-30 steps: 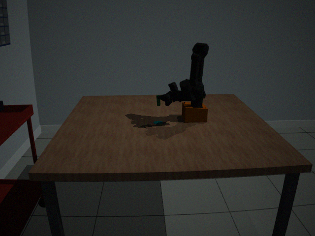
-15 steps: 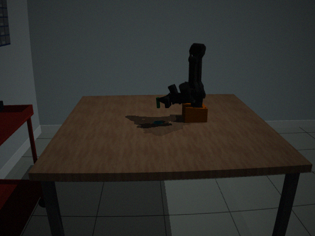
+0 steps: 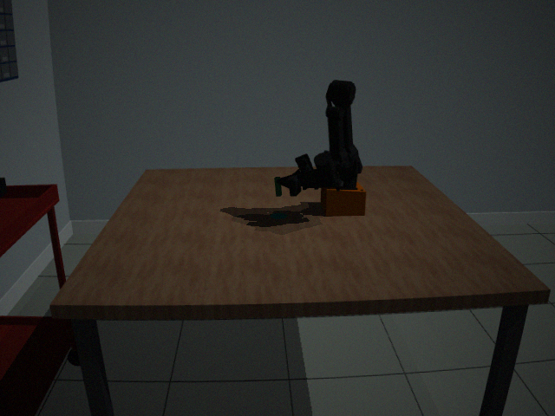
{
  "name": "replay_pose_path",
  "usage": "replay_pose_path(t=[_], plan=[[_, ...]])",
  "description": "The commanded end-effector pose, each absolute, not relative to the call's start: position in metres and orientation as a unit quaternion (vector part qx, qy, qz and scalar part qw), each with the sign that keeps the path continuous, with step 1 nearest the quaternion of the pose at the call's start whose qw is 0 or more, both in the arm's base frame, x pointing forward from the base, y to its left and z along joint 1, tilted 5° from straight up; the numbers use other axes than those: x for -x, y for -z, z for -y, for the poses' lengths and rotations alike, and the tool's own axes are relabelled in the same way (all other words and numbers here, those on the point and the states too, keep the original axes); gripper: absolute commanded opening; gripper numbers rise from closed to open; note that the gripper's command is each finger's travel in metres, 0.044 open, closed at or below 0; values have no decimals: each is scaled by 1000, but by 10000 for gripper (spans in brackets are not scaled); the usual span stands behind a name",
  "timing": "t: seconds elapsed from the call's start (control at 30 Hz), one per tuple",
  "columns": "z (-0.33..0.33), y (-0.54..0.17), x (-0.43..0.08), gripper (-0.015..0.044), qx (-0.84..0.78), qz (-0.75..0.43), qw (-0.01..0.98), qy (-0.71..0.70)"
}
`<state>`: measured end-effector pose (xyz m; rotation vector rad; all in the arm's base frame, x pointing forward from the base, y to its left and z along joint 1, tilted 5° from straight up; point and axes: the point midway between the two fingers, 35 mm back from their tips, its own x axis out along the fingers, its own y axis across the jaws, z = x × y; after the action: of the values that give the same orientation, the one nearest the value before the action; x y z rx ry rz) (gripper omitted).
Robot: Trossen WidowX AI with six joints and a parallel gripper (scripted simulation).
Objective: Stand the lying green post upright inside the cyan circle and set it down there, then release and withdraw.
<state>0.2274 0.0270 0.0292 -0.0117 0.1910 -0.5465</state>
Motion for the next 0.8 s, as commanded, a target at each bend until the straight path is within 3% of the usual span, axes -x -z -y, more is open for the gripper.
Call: replay_pose_path(t=[0.0,0.77], plan=[[-27,-24,-227,23,5,-94,958,272],[-24,6,-224,23,-24,-86,955,284]])
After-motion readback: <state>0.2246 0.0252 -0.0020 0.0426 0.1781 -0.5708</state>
